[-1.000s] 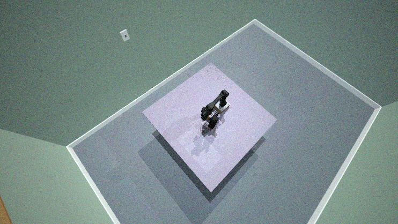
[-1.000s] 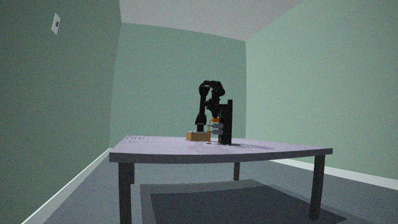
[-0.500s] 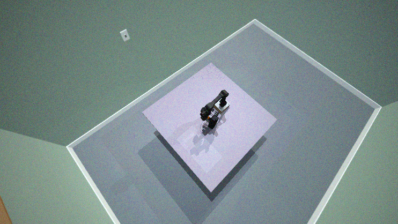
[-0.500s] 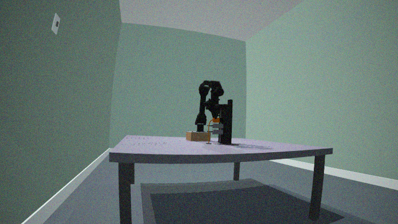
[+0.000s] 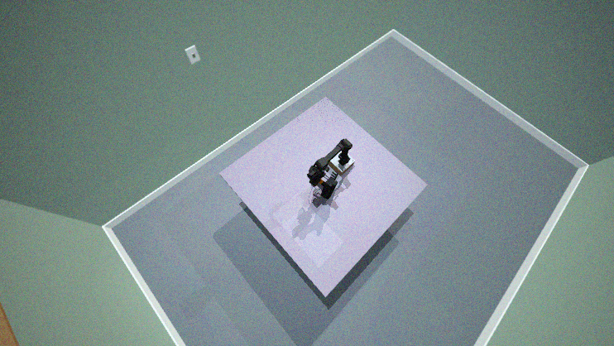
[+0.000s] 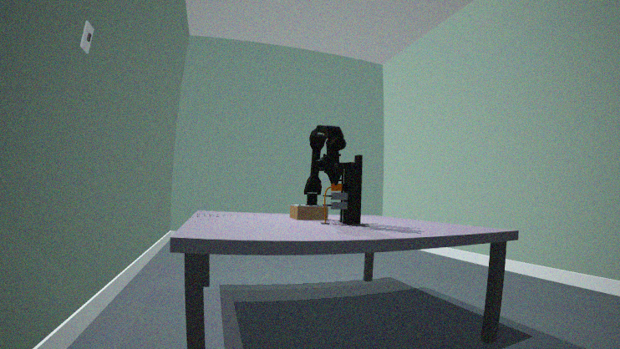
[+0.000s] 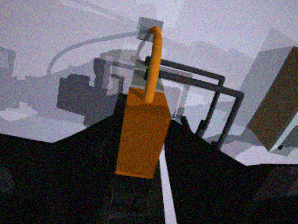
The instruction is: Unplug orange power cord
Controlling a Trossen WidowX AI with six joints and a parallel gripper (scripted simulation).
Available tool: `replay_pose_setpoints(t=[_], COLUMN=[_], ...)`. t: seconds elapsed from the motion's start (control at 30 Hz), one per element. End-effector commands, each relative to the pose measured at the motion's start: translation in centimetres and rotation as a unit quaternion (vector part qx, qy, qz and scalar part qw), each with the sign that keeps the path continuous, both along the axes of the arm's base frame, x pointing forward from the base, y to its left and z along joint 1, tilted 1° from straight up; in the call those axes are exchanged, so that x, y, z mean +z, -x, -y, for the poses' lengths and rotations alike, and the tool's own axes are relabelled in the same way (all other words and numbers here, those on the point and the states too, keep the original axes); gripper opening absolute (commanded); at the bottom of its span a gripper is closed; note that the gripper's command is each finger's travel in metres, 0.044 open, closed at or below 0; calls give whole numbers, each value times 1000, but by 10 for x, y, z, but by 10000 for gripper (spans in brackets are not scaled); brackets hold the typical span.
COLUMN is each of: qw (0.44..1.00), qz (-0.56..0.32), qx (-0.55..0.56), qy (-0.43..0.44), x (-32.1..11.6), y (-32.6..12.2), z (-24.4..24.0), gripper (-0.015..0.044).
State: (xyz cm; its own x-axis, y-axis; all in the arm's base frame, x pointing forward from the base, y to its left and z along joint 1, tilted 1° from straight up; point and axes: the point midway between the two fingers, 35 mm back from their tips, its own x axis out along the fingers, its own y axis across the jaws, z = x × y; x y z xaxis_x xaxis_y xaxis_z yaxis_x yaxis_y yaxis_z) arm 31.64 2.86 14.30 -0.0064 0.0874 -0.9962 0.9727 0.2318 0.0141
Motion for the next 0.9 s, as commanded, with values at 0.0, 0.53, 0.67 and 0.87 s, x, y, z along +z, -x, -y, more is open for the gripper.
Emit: replay_pose_setpoints(t=[0.0, 0.53, 0.67, 0.87], qw=[998, 998, 998, 998], qz=[10, 10, 10, 10], qx=[-30, -31, -31, -31], qy=[48, 48, 48, 48], x=[3, 2, 2, 2], y=[-6, -2, -2, -2], z=[45, 50, 50, 50], gripper=[0, 105, 210, 368])
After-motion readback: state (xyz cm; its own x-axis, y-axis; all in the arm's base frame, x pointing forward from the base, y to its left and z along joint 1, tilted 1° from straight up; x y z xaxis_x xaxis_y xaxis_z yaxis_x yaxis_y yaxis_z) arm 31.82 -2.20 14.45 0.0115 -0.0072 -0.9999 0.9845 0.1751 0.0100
